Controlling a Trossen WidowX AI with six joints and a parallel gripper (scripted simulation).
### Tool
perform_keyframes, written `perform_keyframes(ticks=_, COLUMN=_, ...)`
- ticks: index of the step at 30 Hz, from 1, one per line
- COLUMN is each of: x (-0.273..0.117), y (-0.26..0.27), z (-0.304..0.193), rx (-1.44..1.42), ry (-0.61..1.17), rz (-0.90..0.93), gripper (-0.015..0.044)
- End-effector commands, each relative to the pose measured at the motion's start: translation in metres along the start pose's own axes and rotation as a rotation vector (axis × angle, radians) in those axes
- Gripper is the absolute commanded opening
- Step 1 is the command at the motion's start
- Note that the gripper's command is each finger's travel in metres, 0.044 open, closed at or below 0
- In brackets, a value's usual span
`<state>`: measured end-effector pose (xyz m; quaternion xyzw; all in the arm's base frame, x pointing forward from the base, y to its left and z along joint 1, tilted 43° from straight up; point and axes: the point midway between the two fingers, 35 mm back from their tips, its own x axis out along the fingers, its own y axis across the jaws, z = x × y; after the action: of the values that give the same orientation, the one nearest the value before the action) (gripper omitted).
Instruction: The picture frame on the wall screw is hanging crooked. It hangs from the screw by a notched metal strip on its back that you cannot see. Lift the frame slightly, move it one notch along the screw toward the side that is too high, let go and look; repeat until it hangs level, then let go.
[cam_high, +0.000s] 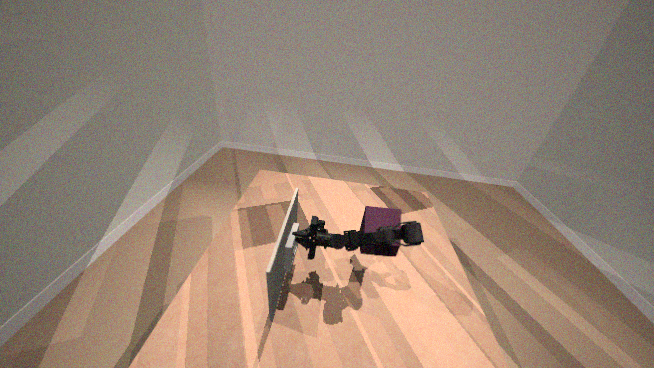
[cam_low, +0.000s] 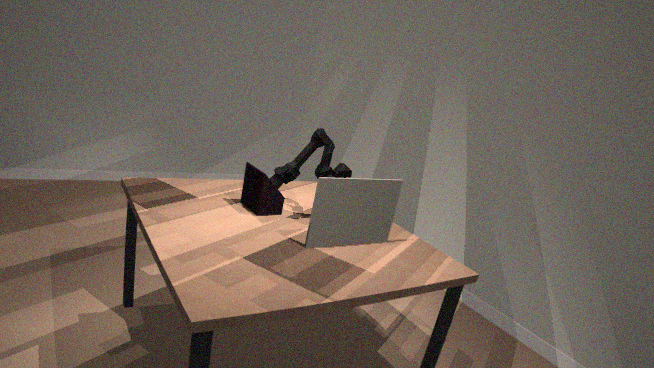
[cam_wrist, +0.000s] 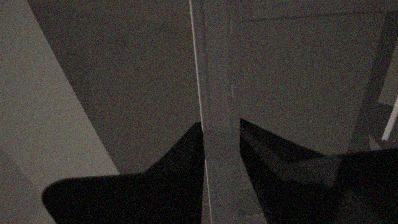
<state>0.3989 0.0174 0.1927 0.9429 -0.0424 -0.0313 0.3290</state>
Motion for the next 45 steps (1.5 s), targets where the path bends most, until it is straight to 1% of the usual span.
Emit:
perform_keyframes(ticks=1, x=0.0003, y=0.0051, z=-0.0017, rx=0.000, ry=0.000, rz=0.017, gripper=0.0000)
perform_keyframes(ticks=45, x=0.0004, y=0.0036, z=-0.0070, rx=0.000, ry=0.000, rz=0.017, gripper=0.0000)
